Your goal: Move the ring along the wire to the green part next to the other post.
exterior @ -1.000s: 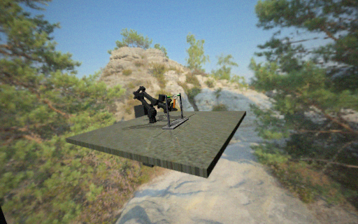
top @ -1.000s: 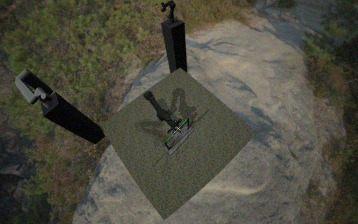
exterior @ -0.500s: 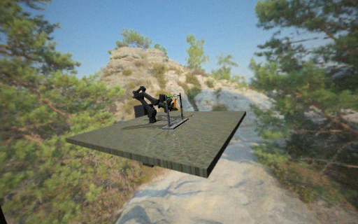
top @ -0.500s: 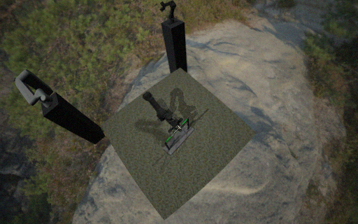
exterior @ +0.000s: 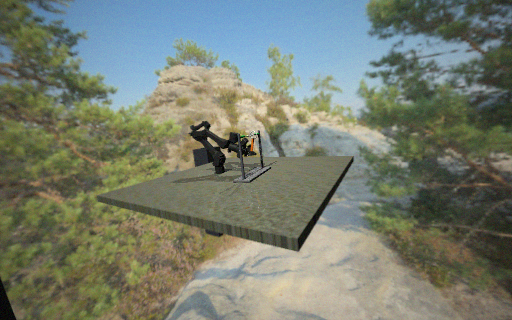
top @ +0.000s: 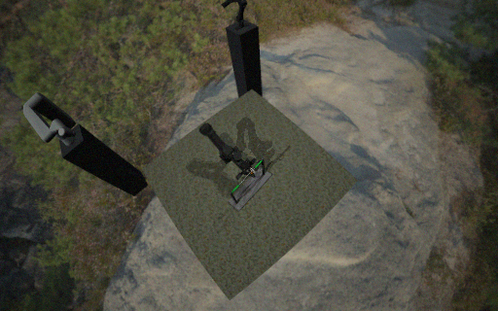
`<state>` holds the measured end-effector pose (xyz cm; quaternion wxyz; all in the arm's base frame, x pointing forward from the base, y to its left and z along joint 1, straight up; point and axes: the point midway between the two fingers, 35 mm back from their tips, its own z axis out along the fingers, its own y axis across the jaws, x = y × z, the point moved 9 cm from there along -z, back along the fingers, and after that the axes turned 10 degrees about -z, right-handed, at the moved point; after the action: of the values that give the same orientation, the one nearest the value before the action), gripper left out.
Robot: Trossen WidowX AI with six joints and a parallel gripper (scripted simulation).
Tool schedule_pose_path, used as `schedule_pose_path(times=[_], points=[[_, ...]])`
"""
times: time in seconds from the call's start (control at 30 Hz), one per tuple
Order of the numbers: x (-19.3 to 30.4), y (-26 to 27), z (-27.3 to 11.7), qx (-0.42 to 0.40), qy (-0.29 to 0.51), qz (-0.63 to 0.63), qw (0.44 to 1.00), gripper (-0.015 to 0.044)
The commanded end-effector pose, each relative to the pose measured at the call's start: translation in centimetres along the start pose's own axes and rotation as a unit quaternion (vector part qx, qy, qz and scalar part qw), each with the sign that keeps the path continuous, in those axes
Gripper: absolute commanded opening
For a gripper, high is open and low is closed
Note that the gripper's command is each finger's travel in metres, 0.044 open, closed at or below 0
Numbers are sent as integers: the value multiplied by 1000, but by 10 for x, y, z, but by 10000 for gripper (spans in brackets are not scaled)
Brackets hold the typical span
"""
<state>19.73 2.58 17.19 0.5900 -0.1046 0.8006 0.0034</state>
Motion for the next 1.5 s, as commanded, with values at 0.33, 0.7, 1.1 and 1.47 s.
schedule_pose_path(times=[0.33, 0.7, 1.1, 1.47], points=[[-1, 8, 0, -2, -4, -21, 1000, -150], [-2, 18, 0, -4, -5, -24, 1000, -150], [-3, 30, 0, -4, -7, -24, 1000, -150], [-2, 36, 1, -4, -7, -24, 1000, -150]])
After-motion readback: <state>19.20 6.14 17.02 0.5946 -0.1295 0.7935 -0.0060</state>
